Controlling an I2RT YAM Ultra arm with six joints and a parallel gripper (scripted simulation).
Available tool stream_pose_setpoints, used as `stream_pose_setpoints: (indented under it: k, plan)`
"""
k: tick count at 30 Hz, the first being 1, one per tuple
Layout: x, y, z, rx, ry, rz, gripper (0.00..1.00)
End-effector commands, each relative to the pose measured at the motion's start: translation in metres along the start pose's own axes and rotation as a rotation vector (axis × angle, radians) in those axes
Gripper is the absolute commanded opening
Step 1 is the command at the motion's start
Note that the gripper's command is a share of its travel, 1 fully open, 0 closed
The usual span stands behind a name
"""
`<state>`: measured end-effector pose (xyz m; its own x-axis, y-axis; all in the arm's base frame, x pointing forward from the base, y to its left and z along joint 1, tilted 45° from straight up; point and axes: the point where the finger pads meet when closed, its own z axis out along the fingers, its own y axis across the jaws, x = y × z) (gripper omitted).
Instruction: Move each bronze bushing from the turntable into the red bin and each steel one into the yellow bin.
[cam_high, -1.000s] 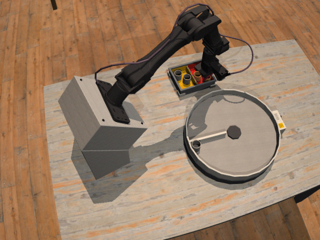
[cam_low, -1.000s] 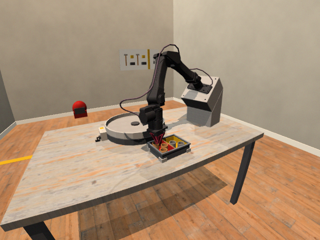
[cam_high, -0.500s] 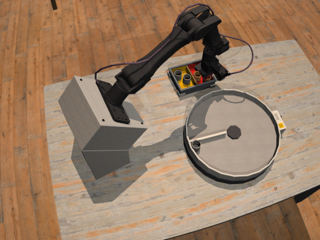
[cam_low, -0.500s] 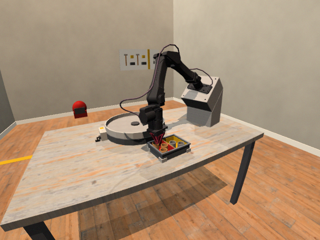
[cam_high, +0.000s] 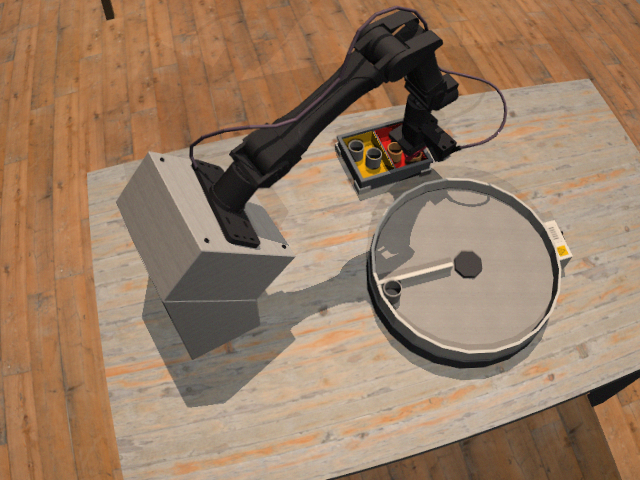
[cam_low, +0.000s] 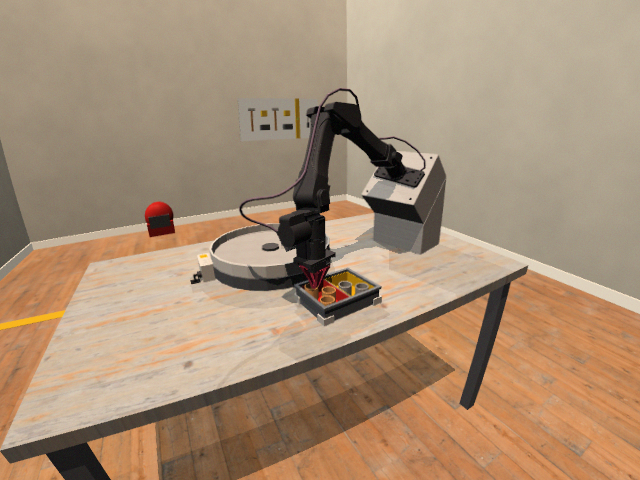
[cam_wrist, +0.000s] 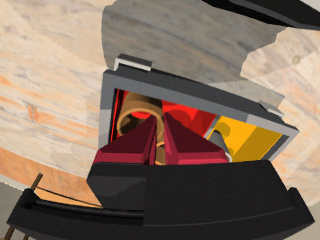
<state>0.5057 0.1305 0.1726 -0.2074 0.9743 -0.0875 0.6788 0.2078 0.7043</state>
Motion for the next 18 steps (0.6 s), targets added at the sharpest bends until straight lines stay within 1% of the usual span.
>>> stream_pose_setpoints:
  k: [1, 7, 10, 14, 18]
  plan:
    - [-0.0026, 0.0066, -0.0039, -0.018, -0.001, 0.001, 0.0]
    - [-0.0028, 0.0065, -0.0017, -0.017, -0.001, 0.001, 0.0]
    - [-0.0036, 0.011, -0.0036, -0.033, -0.001, 0.003, 0.0]
    - [-0.0036, 0.007, 0.001, -0.018, -0.001, 0.003, 0.0]
    - [-0.0048, 0.0132, -0.0025, -0.038, -0.003, 0.006, 0.0]
